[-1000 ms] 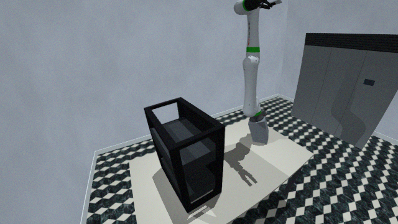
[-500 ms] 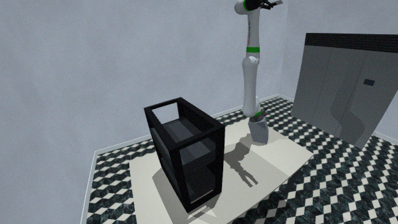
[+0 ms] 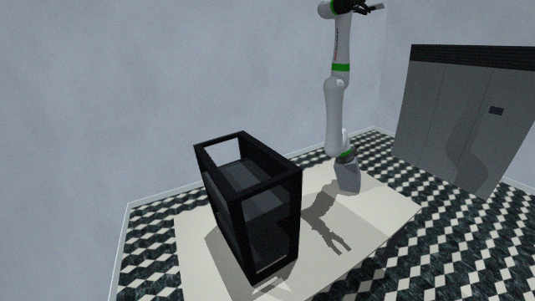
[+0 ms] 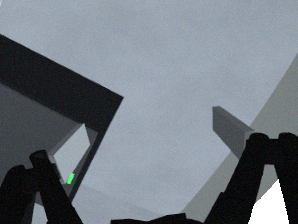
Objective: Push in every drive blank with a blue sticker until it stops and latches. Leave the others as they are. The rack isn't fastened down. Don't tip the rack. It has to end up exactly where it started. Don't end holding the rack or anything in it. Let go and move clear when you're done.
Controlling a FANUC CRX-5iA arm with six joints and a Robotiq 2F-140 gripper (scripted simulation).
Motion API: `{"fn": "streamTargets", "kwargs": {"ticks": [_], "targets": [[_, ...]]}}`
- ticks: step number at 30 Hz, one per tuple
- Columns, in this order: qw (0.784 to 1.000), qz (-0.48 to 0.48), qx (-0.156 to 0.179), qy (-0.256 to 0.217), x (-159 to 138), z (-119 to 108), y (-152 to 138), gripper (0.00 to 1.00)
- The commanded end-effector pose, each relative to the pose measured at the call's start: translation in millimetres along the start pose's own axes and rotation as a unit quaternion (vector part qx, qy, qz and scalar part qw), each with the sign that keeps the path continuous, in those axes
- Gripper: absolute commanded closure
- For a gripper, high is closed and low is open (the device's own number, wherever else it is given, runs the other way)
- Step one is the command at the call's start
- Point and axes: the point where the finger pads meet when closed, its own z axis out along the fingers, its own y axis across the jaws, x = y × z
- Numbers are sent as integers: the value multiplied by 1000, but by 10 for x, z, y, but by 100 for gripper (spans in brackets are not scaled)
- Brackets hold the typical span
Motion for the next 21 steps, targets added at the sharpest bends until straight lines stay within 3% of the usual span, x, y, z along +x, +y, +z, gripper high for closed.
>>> {"fn": "streamTargets", "kwargs": {"ticks": [1,13,15,21], "targets": [[1000,-11,6,8,36,95,-70,0],[996,-65,41,56,249,605,-599,0],[996,-65,41,56,249,605,-599,0],[990,-90,60,90,398,889,-1025,0]]}}
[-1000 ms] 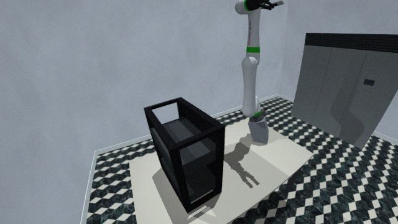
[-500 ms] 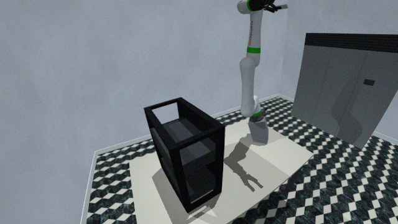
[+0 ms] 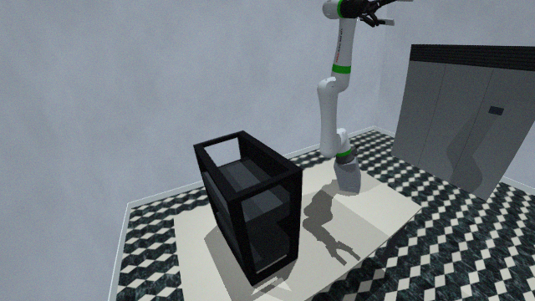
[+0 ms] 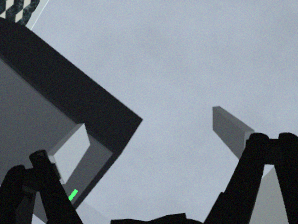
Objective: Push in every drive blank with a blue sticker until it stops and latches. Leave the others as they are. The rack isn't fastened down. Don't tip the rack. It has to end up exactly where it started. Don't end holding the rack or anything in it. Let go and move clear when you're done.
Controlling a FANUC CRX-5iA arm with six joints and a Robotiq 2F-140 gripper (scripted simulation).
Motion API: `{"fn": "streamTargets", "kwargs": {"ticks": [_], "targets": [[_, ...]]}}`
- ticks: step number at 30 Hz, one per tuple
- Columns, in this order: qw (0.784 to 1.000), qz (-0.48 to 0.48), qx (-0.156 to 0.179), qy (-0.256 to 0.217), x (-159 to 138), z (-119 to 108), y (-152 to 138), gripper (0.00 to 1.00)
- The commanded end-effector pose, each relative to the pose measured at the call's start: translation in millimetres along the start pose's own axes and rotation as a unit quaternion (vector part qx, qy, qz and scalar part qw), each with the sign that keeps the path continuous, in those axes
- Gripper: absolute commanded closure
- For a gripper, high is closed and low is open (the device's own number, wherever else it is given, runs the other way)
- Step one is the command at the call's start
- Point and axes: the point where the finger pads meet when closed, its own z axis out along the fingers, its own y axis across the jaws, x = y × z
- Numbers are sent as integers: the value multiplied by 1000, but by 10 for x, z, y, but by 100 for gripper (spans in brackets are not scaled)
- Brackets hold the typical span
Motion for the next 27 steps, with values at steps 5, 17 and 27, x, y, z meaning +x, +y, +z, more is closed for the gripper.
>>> {"fn": "streamTargets", "kwargs": {"ticks": [5,17,27], "targets": [[998,-31,18,45,254,461,-565,0],[993,-46,32,108,641,900,-1396,0],[986,-41,31,156,1023,1129,-2129,0]]}}
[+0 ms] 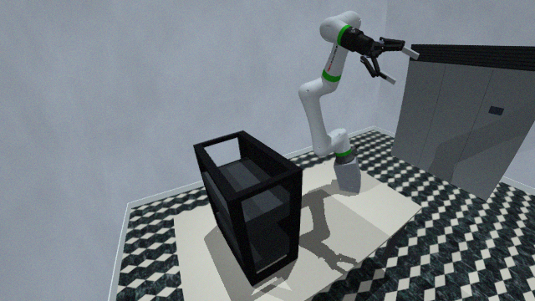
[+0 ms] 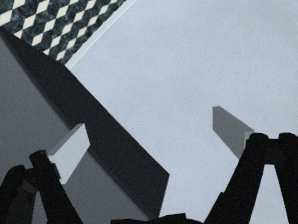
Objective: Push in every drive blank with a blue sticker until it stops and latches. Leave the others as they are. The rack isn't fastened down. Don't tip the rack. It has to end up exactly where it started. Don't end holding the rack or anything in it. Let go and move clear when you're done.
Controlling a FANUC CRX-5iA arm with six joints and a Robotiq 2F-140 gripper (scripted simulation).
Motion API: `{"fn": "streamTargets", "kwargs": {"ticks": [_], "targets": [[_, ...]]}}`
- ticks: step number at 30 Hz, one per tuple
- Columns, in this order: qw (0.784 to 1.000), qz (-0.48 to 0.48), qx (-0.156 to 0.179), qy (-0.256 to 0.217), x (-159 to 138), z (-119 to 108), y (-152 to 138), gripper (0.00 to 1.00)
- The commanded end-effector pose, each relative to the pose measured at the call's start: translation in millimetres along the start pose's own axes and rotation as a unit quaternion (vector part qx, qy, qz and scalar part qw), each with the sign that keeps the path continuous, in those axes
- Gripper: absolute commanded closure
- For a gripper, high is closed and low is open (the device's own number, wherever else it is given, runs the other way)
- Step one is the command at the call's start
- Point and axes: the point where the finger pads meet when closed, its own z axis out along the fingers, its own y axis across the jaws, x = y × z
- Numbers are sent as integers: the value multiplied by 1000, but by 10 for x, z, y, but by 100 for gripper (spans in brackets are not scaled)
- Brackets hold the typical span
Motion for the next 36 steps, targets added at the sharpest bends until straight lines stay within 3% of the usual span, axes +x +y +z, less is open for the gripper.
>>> {"fn": "streamTargets", "kwargs": {"ticks": [1,10,21,33,36], "targets": [[1000,-1,-5,9,95,99,-181,0],[998,19,-26,50,576,407,-928,0],[994,59,-64,68,1123,584,-1622,0],[982,132,-127,36,1788,621,-2357,0],[981,140,-133,29,1843,614,-2419,0]]}}
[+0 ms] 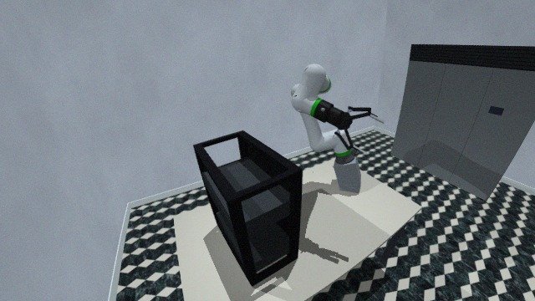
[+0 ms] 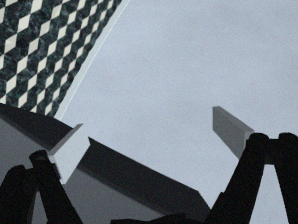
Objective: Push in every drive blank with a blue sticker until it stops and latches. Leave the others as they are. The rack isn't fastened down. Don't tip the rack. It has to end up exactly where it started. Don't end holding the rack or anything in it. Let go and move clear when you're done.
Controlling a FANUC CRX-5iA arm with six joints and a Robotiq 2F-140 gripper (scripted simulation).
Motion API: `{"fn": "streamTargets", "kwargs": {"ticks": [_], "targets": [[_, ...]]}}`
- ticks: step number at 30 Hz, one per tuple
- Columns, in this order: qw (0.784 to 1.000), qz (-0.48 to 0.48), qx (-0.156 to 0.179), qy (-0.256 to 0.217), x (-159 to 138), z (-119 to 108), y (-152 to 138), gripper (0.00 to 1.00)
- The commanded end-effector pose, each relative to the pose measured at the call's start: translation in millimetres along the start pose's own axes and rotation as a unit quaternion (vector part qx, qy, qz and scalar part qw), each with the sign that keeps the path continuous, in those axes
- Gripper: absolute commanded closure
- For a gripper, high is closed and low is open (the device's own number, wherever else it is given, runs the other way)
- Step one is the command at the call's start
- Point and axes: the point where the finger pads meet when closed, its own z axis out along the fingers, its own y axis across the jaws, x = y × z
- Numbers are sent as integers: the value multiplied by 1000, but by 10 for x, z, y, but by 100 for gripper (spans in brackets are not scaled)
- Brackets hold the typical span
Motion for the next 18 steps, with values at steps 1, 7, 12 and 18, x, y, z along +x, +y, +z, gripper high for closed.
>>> {"fn": "streamTargets", "kwargs": {"ticks": [1,7,12,18], "targets": [[999,18,-29,-21,129,-54,-237,0],[992,59,-70,-82,301,-210,-607,0],[980,90,-97,-149,380,-388,-879,0],[966,111,-111,-207,410,-553,-1078,0]]}}
